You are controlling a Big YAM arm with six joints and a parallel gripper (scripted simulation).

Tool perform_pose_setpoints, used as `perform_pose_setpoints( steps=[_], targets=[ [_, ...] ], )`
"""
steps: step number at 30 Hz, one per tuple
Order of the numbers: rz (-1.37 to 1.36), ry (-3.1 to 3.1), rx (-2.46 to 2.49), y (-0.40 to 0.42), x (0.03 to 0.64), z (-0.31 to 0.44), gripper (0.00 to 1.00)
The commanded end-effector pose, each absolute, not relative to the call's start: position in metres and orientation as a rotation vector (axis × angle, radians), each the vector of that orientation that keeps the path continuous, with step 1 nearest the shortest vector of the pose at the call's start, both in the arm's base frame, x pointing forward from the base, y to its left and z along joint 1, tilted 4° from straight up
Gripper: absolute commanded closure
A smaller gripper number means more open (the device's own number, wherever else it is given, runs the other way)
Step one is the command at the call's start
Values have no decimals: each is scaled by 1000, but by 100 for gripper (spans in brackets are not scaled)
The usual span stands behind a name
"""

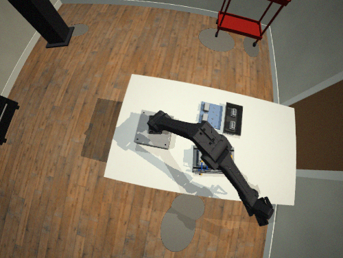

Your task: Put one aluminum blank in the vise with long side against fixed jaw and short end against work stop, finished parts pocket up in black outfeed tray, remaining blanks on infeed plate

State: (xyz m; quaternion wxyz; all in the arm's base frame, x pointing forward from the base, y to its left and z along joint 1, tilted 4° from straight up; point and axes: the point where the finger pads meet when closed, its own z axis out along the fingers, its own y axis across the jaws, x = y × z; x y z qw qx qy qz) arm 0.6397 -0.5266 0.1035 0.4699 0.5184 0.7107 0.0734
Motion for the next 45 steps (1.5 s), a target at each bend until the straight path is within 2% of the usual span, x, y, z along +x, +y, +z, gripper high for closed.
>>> perform_pose_setpoints(
  steps=[1,16,28,30,32,36,40,45],
  targets=[
    [177,1730,1260,-528,641,114,0],
    [186,1724,1266,-523,645,129,0],
    [273,1982,1844,-349,574,102,0],
    [273,1982,1844,-349,574,102,0],
    [232,2043,2004,-293,539,108,0],
    [147,2102,2178,-241,493,115,0],
    [95,2123,2257,-221,470,119,0],
    [97,2109,2269,-229,475,117,0]
  ],
)
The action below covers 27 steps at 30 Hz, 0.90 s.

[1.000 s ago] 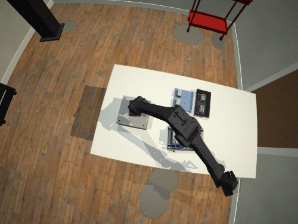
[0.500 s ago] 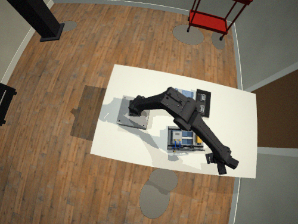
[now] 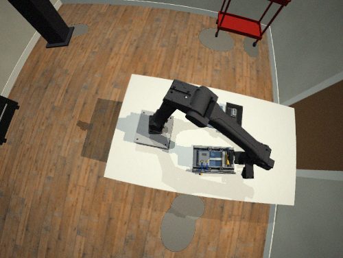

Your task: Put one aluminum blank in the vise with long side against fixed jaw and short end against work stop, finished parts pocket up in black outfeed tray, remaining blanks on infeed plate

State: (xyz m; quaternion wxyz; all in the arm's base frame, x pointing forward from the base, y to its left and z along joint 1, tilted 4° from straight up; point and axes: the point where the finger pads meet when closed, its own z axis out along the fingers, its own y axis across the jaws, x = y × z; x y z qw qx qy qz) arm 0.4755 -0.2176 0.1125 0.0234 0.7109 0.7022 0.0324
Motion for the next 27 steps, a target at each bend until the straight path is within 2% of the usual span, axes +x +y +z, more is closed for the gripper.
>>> perform_pose_setpoints(
  steps=[1,3,4,27],
  targets=[
    [97,2109,2269,-229,475,117,0],
    [98,2107,2270,-231,476,117,0],
    [98,2105,2271,-232,477,117,100],
    [114,2096,2245,-232,485,128,100]
  ],
)
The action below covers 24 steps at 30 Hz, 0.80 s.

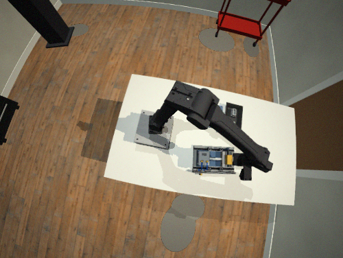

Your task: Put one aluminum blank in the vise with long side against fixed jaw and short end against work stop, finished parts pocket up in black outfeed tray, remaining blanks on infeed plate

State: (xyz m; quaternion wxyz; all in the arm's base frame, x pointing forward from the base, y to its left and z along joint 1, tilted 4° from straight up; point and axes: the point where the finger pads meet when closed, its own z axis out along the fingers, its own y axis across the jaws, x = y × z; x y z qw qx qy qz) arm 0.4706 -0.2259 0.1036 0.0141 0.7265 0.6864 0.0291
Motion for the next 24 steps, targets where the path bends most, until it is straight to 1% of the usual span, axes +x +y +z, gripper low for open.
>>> perform_pose_setpoints(
  steps=[1,19,20,24],
  targets=[
    [114,2096,2244,-232,485,128,100],
    [116,2094,2241,-232,485,130,100],
    [116,2094,2241,-232,485,130,36],
    [116,2094,2241,-232,485,131,36]
  ],
)
